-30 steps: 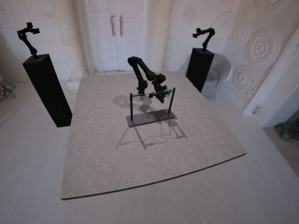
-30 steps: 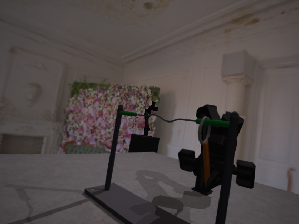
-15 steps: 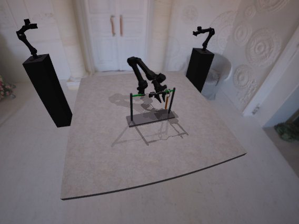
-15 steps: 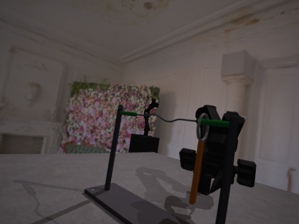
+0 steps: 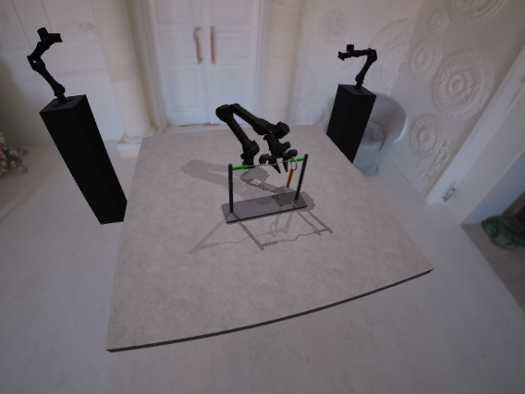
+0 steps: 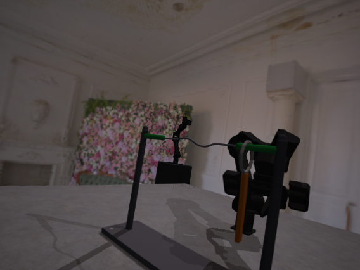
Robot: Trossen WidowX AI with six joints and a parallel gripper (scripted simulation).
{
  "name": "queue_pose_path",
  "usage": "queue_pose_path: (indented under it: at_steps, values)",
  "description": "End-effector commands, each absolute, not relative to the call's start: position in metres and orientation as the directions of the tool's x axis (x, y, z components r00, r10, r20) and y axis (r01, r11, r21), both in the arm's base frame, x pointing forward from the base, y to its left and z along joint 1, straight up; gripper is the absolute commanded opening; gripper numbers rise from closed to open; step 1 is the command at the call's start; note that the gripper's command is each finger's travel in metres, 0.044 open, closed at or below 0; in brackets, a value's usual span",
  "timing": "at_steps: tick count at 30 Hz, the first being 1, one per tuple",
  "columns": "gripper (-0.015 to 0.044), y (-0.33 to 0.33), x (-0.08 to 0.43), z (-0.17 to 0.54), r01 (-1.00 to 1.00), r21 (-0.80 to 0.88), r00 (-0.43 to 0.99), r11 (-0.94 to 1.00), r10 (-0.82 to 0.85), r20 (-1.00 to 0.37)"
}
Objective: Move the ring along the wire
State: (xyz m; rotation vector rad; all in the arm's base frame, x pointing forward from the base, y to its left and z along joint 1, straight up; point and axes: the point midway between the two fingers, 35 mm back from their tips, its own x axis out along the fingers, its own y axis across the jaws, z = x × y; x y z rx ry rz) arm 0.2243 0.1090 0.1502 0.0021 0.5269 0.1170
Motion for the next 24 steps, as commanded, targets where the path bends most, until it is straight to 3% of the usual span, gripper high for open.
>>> queue_pose_path:
  at_steps: [1,22,24]
  values:
    - [0.016,0.1067,0.2195,0.1524,-0.105,0.033,0.858,0.994,0.107,-0.502]
    - [0.016,0.1067,0.2195,0.1524,-0.105,0.033,0.858,0.994,0.107,-0.502]
    - [0.0212,0.1079,0.215,0.1551,-0.111,0.033,0.857,0.993,0.112,-0.503]
